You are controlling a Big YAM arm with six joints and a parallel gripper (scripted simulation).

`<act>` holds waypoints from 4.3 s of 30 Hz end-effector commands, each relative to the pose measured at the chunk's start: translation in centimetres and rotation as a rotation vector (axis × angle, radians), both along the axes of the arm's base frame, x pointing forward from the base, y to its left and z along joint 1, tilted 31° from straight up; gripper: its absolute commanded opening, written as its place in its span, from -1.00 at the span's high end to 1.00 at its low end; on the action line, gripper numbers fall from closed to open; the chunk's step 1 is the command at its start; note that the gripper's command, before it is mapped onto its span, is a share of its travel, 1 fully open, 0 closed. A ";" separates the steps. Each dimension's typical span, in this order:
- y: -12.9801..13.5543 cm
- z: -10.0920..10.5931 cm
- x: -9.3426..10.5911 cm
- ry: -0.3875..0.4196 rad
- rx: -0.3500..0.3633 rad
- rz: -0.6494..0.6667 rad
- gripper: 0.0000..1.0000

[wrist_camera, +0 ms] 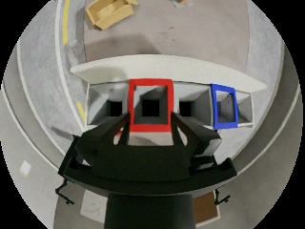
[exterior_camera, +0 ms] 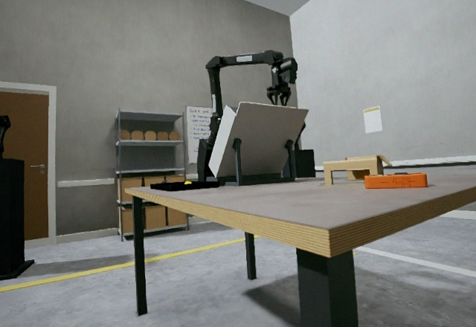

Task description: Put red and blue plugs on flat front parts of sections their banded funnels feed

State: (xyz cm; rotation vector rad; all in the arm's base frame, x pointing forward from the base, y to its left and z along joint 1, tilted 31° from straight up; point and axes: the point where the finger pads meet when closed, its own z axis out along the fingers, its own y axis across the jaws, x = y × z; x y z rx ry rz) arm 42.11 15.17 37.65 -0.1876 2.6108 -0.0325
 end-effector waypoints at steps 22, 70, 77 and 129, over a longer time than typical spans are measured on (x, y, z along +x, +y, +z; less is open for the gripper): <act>0.2 4.1 -1.4 -0.021 0.011 0.001 -0.13; -2.3 -4.6 -16.0 -0.025 0.019 -0.006 -0.13; -3.1 -5.8 -16.1 -0.041 0.012 -0.001 -0.13; -11.0 -17.3 -19.9 -0.353 0.050 0.018 -0.13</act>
